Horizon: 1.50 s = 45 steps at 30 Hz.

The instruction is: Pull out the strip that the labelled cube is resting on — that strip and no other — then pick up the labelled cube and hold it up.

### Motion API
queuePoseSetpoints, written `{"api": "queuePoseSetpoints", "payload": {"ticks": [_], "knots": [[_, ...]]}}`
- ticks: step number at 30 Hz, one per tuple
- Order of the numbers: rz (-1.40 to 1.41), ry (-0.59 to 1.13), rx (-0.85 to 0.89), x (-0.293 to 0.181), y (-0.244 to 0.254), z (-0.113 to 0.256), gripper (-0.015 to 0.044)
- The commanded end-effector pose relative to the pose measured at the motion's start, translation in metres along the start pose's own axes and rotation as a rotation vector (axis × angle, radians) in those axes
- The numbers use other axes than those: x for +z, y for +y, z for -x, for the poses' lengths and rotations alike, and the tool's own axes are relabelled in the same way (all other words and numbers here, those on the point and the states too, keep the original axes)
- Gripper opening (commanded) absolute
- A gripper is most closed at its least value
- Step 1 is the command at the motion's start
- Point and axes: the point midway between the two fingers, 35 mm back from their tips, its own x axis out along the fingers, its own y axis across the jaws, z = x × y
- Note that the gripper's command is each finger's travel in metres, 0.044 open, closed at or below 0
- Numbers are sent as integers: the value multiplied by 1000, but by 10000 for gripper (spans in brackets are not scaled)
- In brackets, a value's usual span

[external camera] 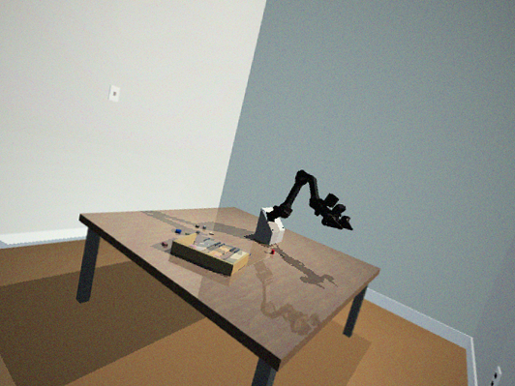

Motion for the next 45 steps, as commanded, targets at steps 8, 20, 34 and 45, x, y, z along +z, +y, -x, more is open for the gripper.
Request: {"api": "queuePoseSetpoints", "payload": {"ticks": [8,20,34,45], "knots": [[129,248,-307,-78,-150,22,400],[-36,463,-703,-129,-308,156,400],[-464,378,-1087,-153,-354,355,400],[-470,375,-1091,-154,-354,357,400]]}}
